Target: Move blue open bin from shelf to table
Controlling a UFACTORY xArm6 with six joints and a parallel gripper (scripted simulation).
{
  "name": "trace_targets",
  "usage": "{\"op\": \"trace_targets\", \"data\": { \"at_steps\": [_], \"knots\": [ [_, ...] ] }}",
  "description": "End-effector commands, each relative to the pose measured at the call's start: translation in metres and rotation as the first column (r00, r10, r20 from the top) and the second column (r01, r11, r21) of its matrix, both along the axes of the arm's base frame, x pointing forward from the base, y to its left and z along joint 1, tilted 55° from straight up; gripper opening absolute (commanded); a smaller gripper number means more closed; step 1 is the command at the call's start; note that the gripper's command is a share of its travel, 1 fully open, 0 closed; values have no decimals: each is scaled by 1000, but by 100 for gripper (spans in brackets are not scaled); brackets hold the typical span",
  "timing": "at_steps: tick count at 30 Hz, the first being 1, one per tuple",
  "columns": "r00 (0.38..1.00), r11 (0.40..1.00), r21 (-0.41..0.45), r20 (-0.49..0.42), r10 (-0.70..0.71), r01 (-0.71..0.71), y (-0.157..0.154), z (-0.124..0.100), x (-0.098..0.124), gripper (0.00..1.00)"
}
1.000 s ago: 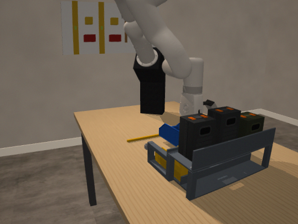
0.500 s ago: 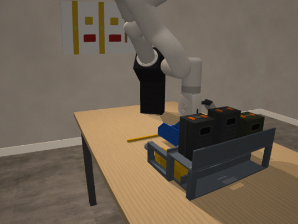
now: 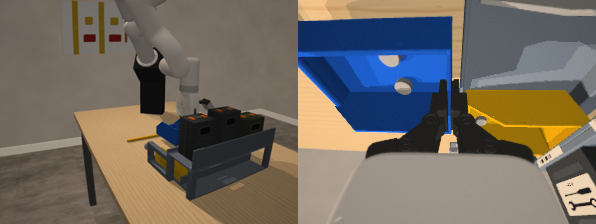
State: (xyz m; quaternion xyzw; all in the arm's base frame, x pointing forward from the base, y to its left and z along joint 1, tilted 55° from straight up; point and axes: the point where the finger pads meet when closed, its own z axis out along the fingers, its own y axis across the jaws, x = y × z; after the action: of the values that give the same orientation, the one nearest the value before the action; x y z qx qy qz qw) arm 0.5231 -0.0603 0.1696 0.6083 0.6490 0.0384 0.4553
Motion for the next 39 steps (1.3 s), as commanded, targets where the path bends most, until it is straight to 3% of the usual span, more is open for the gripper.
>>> {"op": "trace_targets", "data": {
  "at_steps": [1,39],
  "knots": [
    [1000,1000,1,5,2,-2,0,1,0,0],
    [1000,1000,0,5,2,-2,-8,-8,10,0]
  ]
}}
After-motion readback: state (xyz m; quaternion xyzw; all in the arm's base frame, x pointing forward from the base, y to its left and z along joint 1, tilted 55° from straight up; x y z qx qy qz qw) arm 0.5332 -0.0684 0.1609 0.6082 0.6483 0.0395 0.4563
